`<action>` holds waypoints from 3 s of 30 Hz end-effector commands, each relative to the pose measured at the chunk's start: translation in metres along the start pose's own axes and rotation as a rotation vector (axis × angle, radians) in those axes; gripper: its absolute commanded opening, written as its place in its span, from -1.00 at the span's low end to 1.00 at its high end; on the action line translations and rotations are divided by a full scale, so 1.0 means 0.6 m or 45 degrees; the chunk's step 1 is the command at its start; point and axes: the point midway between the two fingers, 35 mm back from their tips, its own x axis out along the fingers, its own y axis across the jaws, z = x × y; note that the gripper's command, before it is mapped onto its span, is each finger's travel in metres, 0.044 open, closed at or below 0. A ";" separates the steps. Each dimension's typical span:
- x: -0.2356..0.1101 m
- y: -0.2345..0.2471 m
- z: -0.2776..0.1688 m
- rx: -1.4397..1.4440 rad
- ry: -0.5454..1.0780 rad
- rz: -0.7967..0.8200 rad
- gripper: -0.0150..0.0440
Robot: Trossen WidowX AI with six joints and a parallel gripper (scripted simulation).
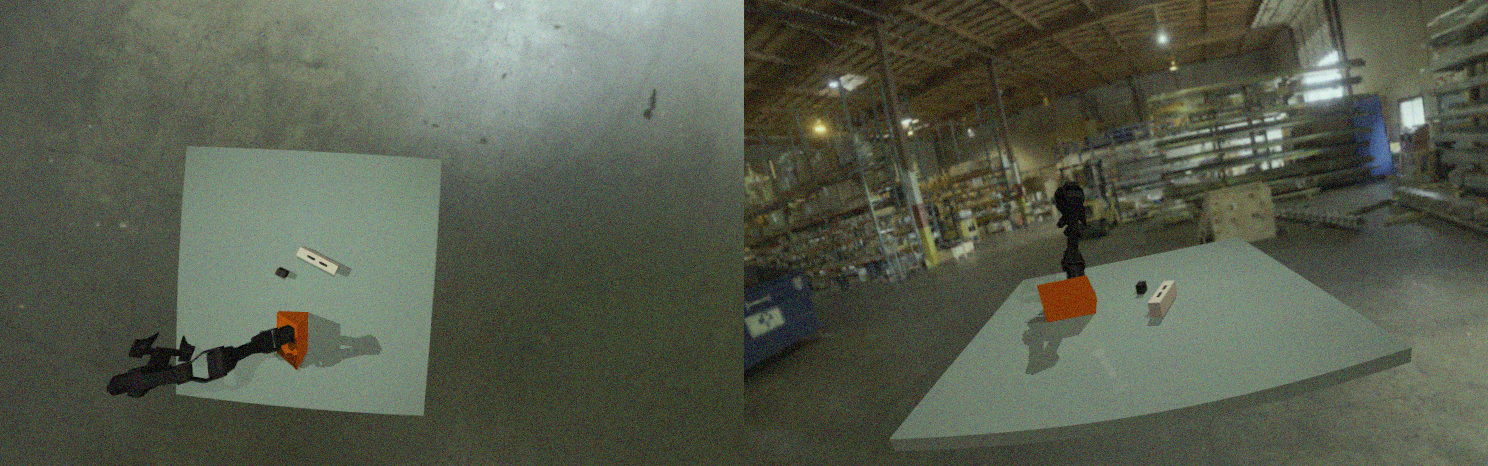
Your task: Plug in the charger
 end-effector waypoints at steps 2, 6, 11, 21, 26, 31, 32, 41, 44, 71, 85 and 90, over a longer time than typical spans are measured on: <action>0.003 0.001 -0.001 -0.002 0.006 0.005 1.00; 0.020 0.010 -0.004 -0.011 0.042 0.035 1.00; 0.041 0.020 -0.012 -0.017 0.088 0.075 1.00; 0.081 0.040 -0.036 -0.004 0.182 0.147 1.00; 0.101 0.052 -0.050 0.004 0.223 0.192 1.00; 0.120 0.064 -0.066 0.019 0.263 0.239 1.00; 0.124 0.067 -0.070 0.023 0.271 0.248 1.00; 0.154 0.088 -0.105 0.078 0.350 0.323 1.00; 0.155 0.087 -0.124 0.115 0.404 0.309 1.00; 0.211 0.158 -0.255 0.301 0.615 0.538 1.00; 0.215 0.196 -0.334 0.406 0.728 0.626 1.00; 0.218 0.214 -0.358 0.469 0.741 0.674 1.00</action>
